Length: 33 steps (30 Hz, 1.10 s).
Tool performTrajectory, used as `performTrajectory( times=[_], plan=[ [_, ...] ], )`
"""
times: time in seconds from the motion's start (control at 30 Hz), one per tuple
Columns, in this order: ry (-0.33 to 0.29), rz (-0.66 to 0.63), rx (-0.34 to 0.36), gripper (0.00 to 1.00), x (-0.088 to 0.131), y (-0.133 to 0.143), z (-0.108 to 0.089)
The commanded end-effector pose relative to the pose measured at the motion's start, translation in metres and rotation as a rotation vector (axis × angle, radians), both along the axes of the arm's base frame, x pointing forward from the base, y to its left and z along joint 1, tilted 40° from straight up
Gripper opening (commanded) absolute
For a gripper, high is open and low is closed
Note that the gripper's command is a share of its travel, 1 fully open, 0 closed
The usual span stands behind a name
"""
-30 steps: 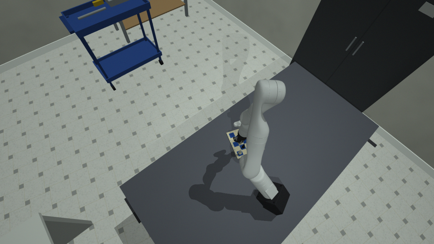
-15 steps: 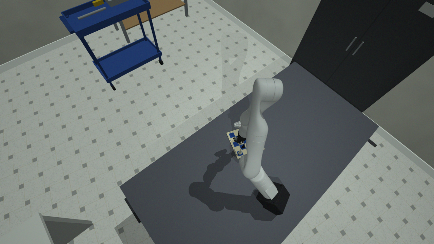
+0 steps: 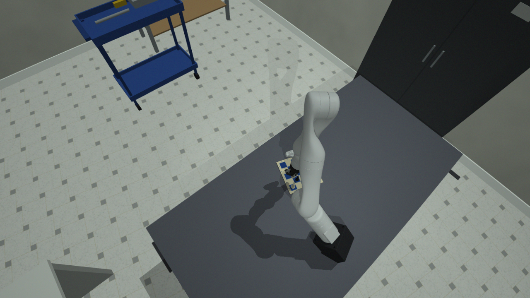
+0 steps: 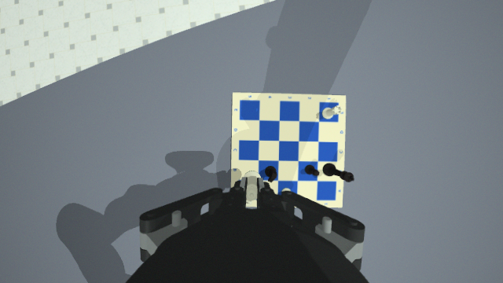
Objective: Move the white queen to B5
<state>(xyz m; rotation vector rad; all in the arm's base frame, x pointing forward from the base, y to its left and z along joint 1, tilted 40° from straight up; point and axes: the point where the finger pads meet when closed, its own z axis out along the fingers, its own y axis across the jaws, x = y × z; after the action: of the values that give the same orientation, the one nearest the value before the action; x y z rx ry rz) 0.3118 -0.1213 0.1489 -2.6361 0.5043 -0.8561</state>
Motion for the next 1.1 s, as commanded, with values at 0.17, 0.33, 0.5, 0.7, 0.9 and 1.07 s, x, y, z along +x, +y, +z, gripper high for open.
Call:
performTrajectory(
  times=[0.17, 0.33, 0.5, 0.7, 0.9, 1.07],
  plan=[
    [0.002, 0.022, 0.0, 0.0, 0.011, 0.01, -0.012],
    [0.002, 0.022, 0.0, 0.0, 0.016, 0.012, -0.019],
    [0.002, 0.022, 0.0, 0.0, 0.019, 0.013, -0.023],
    [0.002, 0.022, 0.0, 0.0, 0.026, 0.015, -0.031],
    [0.002, 0.022, 0.0, 0.0, 0.031, 0.017, -0.038],
    [0.002, 0.022, 0.0, 0.0, 0.034, 0.018, -0.041]
  ],
)
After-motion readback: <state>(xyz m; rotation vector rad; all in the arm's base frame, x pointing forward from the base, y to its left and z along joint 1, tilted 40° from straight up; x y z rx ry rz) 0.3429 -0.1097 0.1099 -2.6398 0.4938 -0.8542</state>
